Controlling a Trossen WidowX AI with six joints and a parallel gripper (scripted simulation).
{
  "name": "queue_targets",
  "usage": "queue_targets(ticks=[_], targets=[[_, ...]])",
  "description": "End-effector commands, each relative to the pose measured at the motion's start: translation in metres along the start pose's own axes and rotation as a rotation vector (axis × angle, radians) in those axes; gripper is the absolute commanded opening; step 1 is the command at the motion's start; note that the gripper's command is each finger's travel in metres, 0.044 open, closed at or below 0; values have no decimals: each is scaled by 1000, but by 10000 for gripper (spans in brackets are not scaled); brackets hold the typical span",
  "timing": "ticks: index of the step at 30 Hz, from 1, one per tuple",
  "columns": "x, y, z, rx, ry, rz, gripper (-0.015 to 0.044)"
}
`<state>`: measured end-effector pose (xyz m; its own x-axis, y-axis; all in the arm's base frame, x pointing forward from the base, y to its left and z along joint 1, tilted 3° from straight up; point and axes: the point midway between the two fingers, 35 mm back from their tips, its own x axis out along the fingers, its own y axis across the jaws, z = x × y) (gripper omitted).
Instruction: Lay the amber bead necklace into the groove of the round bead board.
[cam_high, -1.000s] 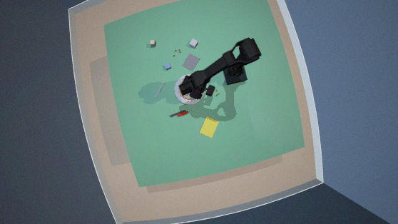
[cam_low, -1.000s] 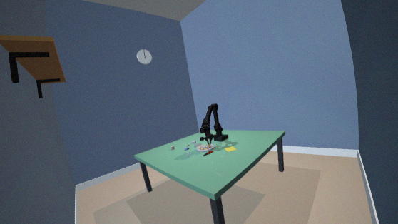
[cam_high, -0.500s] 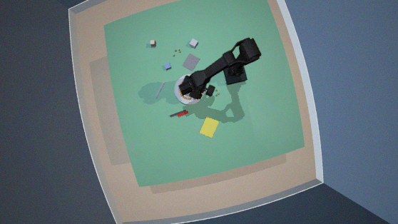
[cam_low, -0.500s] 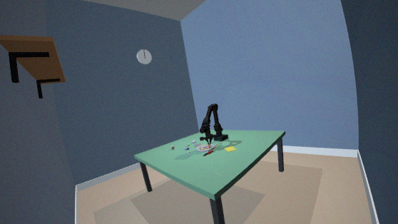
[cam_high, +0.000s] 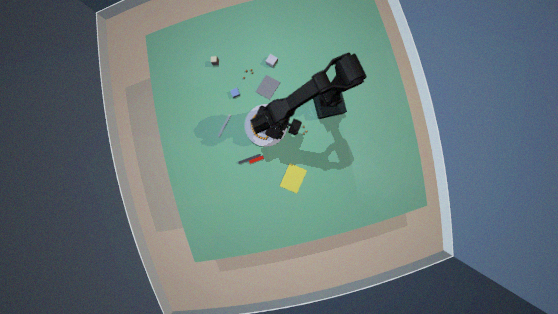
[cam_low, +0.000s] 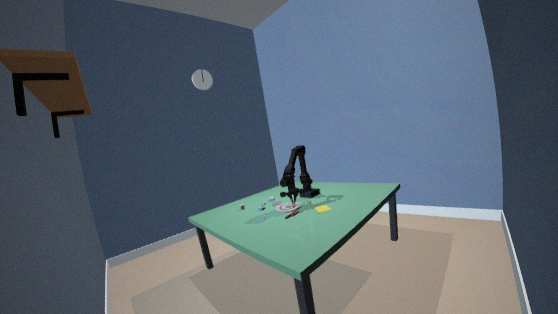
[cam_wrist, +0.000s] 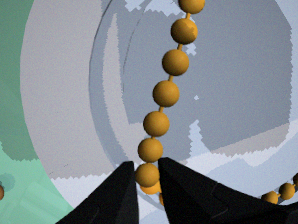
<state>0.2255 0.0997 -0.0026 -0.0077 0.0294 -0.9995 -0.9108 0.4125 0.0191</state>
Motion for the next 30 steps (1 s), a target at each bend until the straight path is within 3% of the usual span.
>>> queue_targets(ticks=[1,19,30], targets=[[4,4,-3,5,9,15,0],[4,4,-3,5,9,15,0],[2,1,-1,-1,5,5,289]])
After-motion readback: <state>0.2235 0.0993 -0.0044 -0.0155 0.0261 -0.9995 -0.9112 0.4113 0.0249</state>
